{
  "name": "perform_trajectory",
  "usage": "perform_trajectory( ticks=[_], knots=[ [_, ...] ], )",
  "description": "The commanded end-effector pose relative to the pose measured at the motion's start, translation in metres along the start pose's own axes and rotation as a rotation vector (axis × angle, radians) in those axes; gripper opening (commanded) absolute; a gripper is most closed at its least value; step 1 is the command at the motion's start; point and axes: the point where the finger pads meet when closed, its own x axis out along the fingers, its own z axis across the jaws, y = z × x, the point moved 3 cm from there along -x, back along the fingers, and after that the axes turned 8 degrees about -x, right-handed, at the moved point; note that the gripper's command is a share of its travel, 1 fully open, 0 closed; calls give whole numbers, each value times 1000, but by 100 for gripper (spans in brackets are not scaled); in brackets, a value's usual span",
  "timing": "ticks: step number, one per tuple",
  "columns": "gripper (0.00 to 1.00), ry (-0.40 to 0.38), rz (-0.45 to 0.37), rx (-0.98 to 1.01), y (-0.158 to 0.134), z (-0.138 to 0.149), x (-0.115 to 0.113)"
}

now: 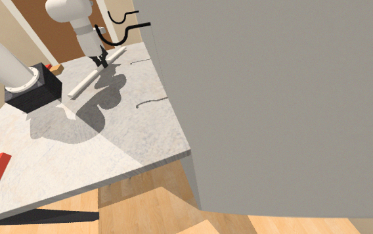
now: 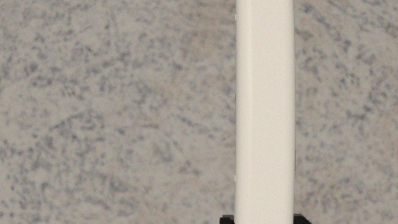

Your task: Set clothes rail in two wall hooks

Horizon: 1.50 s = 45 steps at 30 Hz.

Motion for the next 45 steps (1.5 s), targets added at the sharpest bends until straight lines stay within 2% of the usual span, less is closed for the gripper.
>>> perform_trajectory(
  ticks=[1, 45],
  knots=[
    [0, -2, 3, 0, 1, 1, -1],
    [0, -2, 3, 0, 1, 1, -26]
  ],
)
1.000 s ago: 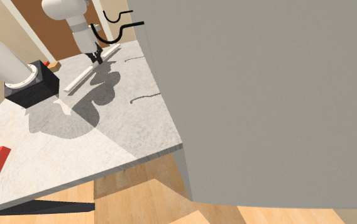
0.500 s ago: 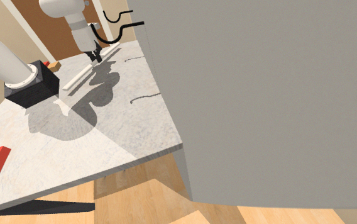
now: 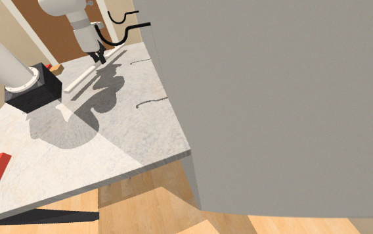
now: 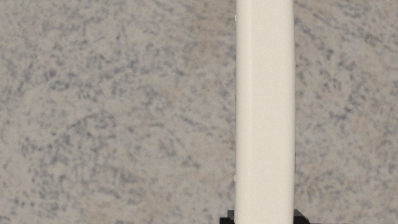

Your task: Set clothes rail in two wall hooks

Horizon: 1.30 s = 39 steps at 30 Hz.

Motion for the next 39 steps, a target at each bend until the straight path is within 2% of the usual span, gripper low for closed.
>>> perform_trajectory(
  ticks=[1, 39],
  knots=[
    [0, -1, 2, 0, 1, 1, -4],
    [0, -1, 3, 0, 1, 1, -27]
  ],
)
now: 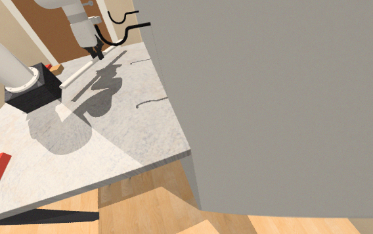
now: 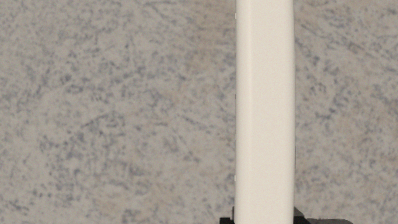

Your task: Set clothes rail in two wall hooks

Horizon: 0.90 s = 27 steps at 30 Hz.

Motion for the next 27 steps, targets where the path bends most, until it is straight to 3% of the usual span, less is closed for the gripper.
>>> perform_trajectory(
  ticks=[1, 27],
  knots=[
    [0, -1, 3, 0, 1, 1, -4],
    [0, -1, 3, 0, 1, 1, -15]
  ],
)
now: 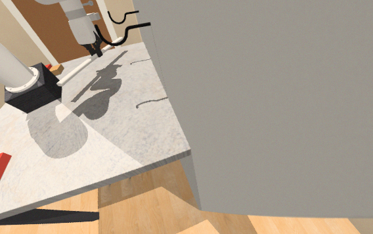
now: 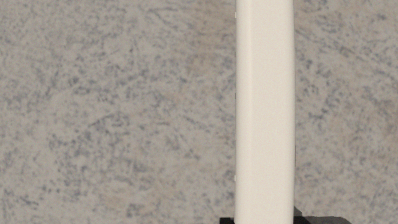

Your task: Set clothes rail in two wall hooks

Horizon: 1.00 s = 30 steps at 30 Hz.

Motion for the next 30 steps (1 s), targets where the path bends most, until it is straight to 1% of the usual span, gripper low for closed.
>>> perform_trajectory(
  ticks=[1, 11, 26, 30],
  knots=[
    [0, -2, 3, 0, 1, 1, -1],
    [0, -2, 3, 0, -5, 3, -11],
    [0, -2, 3, 0, -19, 10, -37],
    [0, -2, 3, 0, -21, 11, -40]
  ],
)
